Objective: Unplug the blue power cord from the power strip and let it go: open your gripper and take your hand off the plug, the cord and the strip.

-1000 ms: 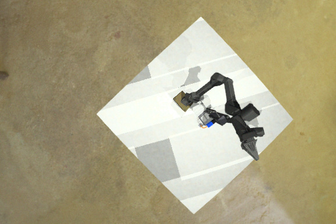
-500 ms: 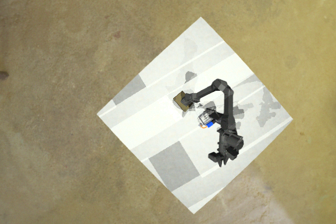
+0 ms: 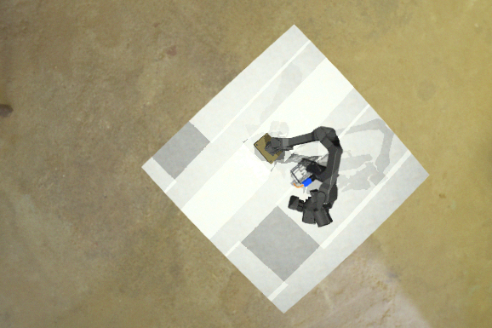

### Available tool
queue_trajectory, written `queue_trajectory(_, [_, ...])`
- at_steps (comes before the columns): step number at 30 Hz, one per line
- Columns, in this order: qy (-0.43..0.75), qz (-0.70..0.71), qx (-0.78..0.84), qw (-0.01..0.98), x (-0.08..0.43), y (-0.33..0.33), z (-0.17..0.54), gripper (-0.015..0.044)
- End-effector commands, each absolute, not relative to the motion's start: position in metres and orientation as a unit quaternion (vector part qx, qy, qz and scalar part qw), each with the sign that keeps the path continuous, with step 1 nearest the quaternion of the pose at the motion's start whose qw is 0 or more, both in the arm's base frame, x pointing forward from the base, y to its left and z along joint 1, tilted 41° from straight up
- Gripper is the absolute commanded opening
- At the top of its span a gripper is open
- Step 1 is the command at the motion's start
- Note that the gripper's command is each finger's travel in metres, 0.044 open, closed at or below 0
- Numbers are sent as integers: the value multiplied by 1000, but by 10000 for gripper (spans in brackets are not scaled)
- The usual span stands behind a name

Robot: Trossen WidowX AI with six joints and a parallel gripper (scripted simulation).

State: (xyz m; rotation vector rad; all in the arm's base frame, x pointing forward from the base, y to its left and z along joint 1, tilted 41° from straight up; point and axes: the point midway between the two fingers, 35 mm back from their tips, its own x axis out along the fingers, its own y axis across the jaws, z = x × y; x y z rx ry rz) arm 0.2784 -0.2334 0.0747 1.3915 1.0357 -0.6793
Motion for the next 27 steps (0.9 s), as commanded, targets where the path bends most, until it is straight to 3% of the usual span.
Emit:
queue_trajectory(1, [495, -305, 675, 454, 265, -185, 56, 160])
queue_trajectory(6, [544, -342, 726, 245, 243, -129, 47, 160])
queue_trajectory(27, [545, -343, 727, 237, 247, -116, 57, 160])
